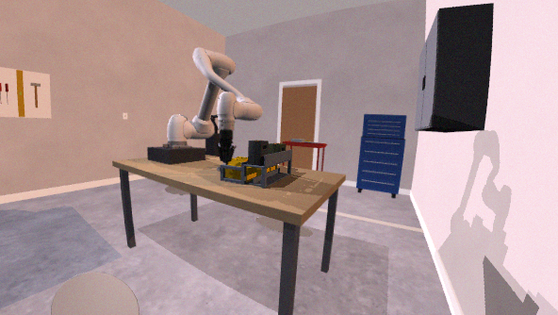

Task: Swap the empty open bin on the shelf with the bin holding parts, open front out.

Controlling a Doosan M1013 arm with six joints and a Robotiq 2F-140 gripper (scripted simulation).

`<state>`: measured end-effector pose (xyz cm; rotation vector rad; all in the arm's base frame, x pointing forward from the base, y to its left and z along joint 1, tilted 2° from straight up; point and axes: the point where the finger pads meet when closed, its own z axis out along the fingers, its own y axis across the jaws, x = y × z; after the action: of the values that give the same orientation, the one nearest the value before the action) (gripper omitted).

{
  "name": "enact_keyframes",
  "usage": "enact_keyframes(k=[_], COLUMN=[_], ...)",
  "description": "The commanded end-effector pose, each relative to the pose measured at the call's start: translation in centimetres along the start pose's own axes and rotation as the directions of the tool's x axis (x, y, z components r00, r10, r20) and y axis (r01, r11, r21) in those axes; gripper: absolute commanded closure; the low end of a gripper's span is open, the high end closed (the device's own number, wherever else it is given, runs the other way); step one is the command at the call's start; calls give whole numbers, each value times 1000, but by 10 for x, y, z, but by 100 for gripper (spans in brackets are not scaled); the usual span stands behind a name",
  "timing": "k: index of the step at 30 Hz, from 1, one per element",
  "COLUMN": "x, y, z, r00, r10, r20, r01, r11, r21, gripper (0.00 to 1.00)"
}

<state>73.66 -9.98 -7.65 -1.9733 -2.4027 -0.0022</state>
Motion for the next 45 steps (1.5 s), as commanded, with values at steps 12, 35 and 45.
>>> enact_keyframes(k=[12, 35, 45], x=[4, 4, 4], y=[19, 27, 27], z=[3, 3, 3], r00=[1000, 1000, 1000], r10=[5, 5, 5], r20=[-8, -8, -8], r01=[-5, -5, -5], r11=[1000, 1000, 1000], r21=[5, 5, 5], gripper=[90, 90, 90])
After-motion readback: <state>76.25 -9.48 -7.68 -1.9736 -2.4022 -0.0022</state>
